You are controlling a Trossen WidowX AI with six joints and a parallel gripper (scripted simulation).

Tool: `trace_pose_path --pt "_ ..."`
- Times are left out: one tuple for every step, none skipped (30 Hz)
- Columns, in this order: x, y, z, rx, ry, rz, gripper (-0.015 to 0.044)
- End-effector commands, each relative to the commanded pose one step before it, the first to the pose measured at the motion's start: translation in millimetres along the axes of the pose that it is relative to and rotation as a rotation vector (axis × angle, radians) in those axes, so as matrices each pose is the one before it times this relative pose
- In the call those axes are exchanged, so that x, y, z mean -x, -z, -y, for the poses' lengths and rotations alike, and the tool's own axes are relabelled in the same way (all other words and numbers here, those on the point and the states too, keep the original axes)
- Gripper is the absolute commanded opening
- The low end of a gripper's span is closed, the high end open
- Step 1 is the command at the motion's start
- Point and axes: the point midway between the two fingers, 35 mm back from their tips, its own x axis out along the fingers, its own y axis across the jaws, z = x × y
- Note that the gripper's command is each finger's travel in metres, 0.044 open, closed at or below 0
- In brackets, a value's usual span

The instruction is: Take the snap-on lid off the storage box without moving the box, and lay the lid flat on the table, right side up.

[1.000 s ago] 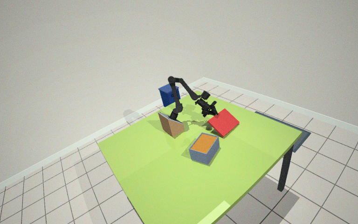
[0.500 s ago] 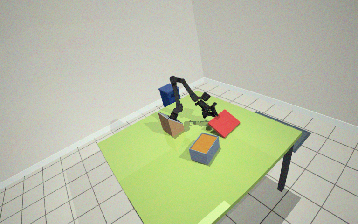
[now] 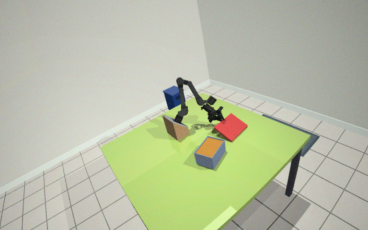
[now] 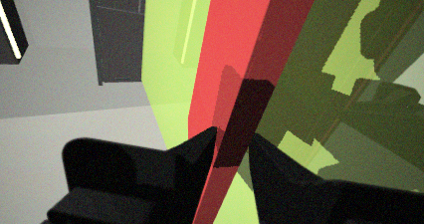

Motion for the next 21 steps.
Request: trace_pose_path --pt "-3.6 -3.81 9.96 0.0046 0.02455 0.01017 0.0" --pt "-0.51 -0.01 0.63 0.0 0.00002 0.00001 0.0" --pt "-0.51 -0.01 0.63 0.0 0.00002 0.00001 0.0" --pt "-0.51 -0.01 0.63 0.0 0.00002 0.00001 0.0" --pt "-0.51 -0.01 0.63 0.0 0.00002 0.00001 0.0" --pt "-0.51 -0.01 0.63 0.0 0.00002 0.00001 0.0" --pt "-0.51 -0.01 0.63 0.0 0.00002 0.00001 0.0" --pt "-0.51 -0.01 0.63 0.0 0.00002 0.00001 0.0" --pt "-0.51 -0.01 0.63 0.0 0.00002 0.00001 0.0" --pt "-0.51 -0.01 0.63 0.0 0.00002 0.00001 0.0" --pt "3.2 3.99 -8.66 -0.0026 -0.01621 -0.00825 0.0026" --pt "0.28 0.72 -0.93 0.0018 0.00983 0.00489 0.0052" --pt "0.16 0.31 -0.41 0.0007 0.00426 0.00212 0.0079" --pt "0.06 0.11 -0.15 0.0003 0.00154 0.00077 0.0105" --pt "0.0 0.0 0.0 0.0 0.0 0.0 0.0131" --pt "0.0 0.0 0.0 0.0 0.0 0.0 0.0158" --pt "0.0 0.0 0.0 0.0 0.0 0.0 0.0184" --pt "0.0 0.0 0.0 0.0 0.0 0.0 0.021" --pt "0.0 0.0 0.0 0.0 0.0 0.0 0.0236" --pt "0.0 0.0 0.0 0.0 0.0 0.0 0.0262" --pt "0.0 0.0 0.0 0.0 0.0 0.0 0.0275"
